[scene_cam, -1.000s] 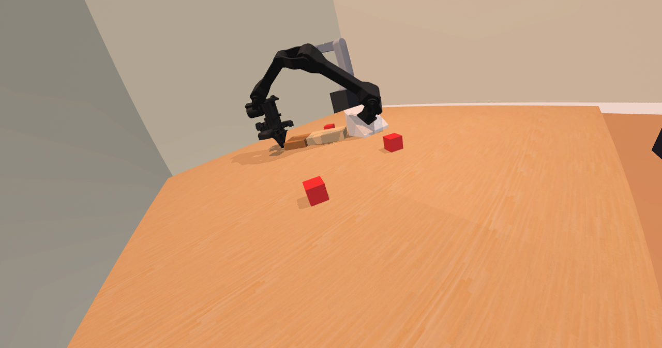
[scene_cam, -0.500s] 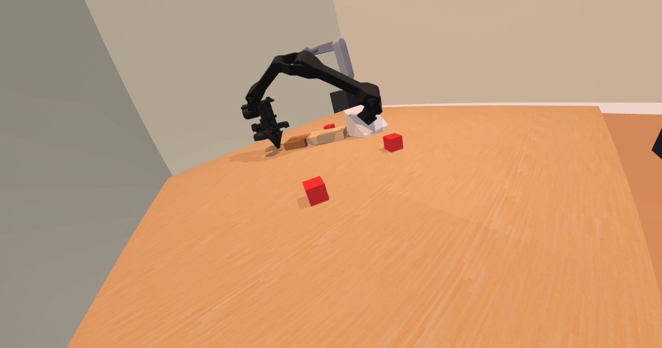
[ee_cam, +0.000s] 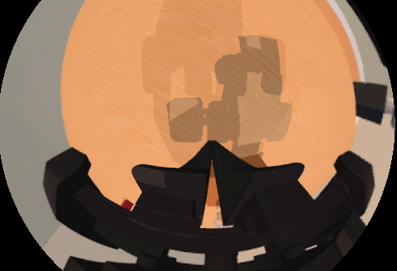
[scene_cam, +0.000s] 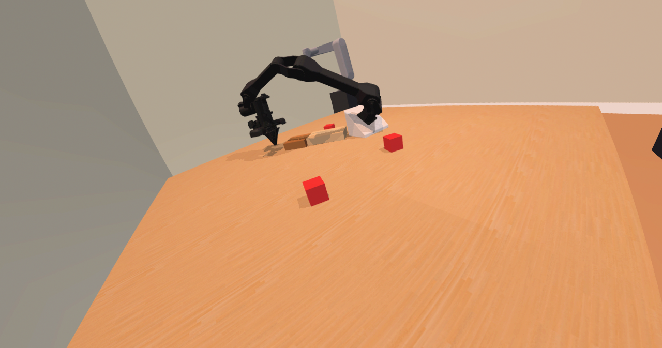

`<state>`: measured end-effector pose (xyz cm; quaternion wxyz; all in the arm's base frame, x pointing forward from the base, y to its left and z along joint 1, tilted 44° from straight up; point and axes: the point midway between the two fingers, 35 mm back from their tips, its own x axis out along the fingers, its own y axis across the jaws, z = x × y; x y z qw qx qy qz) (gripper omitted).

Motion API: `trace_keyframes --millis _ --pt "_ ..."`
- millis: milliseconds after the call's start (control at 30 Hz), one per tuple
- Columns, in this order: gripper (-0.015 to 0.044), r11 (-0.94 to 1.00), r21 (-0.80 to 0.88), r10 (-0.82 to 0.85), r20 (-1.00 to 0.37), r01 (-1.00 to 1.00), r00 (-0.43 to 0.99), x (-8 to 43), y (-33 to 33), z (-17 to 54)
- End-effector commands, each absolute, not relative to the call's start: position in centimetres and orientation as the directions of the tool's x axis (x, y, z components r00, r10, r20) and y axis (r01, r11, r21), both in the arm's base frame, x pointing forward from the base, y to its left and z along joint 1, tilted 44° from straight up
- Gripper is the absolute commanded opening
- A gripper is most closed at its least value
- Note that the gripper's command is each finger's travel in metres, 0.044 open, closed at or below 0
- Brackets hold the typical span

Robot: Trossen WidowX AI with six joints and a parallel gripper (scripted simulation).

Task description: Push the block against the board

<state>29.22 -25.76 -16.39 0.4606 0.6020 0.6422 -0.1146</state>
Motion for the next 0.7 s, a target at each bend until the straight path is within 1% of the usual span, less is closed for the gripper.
trace_keyframes --millis 0,233,467,667 --pt "0.0 0.251 0.41 0.657 -0.737 0.877 0.157 28.7 -28.0 -14.2" --pt "0.0 0.282 0.434 0.658 -0.737 0.855 0.157 28.7 -27.8 -14.0" --pt "0.0 0.425 0.537 0.658 -0.736 0.729 0.158 28.6 -26.8 -13.0" --pt "0.0 0.543 0.611 0.659 -0.735 0.576 0.158 28.5 -25.9 -12.1"
